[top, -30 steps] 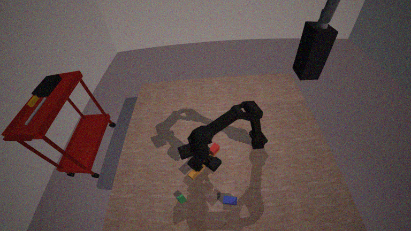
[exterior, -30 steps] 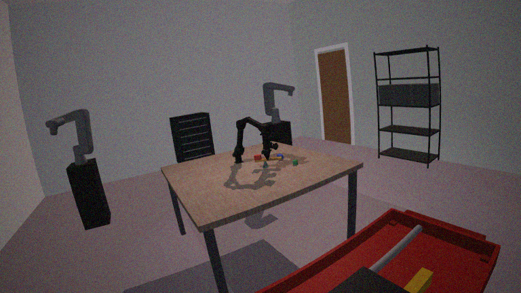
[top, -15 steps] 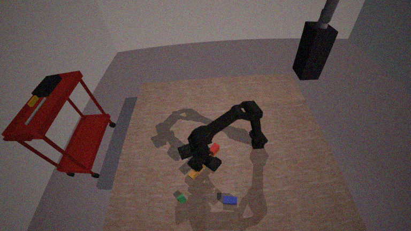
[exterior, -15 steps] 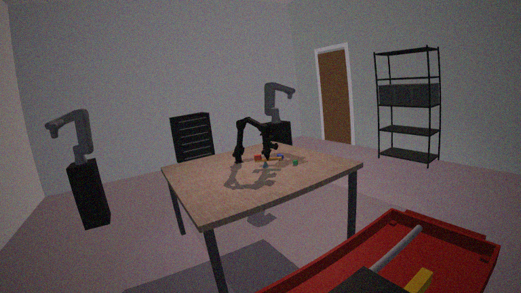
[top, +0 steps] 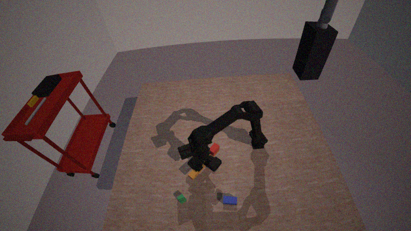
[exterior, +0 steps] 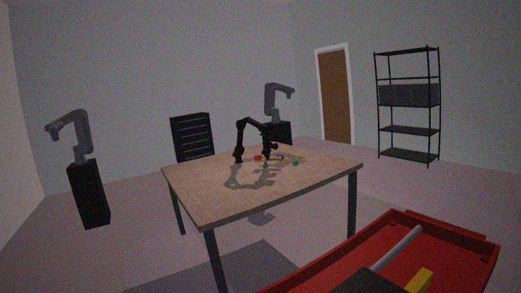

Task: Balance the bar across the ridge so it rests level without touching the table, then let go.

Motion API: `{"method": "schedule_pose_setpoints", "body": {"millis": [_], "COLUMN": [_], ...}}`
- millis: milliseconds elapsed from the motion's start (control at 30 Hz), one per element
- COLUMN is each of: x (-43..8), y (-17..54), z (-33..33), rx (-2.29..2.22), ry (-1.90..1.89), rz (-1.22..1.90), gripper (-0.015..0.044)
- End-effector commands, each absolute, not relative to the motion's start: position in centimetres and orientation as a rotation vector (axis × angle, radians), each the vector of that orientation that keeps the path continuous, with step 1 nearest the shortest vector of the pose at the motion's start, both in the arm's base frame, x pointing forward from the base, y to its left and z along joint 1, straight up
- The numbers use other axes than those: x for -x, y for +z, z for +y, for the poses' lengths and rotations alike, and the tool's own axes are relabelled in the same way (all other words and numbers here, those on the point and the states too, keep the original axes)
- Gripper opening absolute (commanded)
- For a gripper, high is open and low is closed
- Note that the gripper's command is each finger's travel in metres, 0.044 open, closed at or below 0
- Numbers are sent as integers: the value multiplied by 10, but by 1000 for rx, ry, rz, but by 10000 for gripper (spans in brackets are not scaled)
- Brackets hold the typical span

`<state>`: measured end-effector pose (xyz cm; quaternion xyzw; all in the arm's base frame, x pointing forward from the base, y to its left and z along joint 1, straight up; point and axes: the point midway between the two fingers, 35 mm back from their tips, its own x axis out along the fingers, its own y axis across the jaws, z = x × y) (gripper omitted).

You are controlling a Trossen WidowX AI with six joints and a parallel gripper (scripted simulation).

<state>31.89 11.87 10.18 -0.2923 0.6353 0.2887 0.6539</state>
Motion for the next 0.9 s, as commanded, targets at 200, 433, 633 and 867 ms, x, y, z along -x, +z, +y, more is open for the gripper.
{"method": "schedule_pose_setpoints", "body": {"millis": [200,433,633,867], "x": [-319,-319,-319,-319], "y": [100,100,99,99], "z": [119,119,119,120], "rx": [662,662,662,662], "ry": [659,659,659,659], "rz": [1439,1439,1439,1439], "gripper": [0,0,0,0]}}
